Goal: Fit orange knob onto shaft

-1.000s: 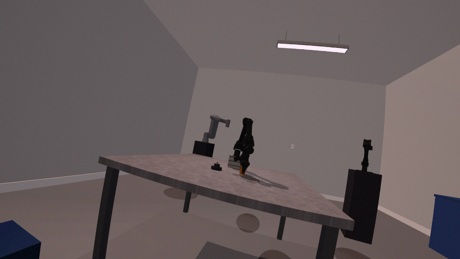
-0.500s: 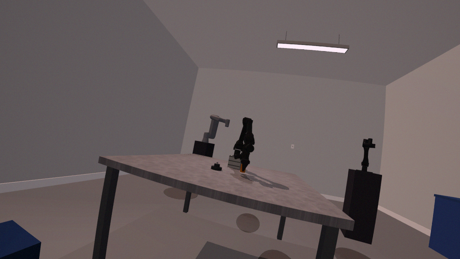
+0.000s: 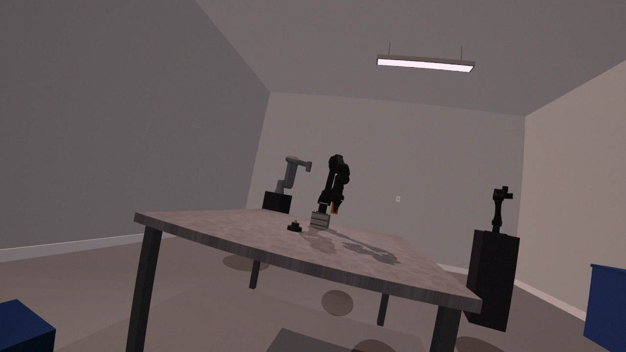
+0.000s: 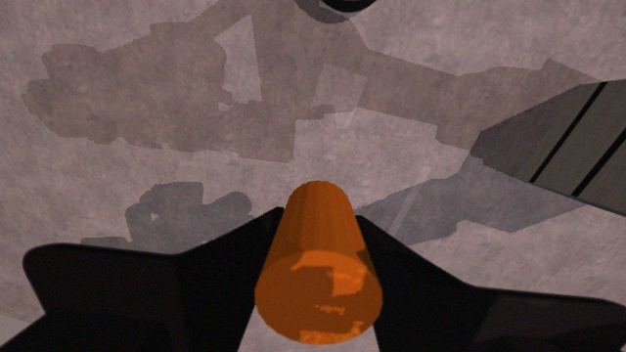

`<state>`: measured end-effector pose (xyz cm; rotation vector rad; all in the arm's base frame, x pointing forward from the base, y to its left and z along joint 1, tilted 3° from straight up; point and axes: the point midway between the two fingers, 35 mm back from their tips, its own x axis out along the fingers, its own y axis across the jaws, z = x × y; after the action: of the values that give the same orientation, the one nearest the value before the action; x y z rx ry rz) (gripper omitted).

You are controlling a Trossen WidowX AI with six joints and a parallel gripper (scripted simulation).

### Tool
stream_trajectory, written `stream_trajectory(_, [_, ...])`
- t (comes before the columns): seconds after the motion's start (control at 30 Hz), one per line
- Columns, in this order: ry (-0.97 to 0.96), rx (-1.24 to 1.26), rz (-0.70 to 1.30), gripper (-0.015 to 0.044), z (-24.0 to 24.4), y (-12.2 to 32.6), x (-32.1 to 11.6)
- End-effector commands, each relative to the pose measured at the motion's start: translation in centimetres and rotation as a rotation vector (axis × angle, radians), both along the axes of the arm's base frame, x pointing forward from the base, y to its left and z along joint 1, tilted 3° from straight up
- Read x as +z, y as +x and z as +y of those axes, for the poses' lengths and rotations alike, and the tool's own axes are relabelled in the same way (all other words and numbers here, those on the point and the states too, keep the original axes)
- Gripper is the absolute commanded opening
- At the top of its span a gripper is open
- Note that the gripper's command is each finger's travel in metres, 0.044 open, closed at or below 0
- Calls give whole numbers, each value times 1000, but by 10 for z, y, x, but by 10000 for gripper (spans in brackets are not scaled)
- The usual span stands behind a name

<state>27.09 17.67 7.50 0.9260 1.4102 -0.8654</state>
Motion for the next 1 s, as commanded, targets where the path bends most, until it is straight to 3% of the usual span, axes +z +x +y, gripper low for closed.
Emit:
stream_trajectory(0.0, [-2, 4, 7, 0, -2, -3, 6])
stream_trajectory(0.97, [166, -15, -374, 0, -17, -19, 42])
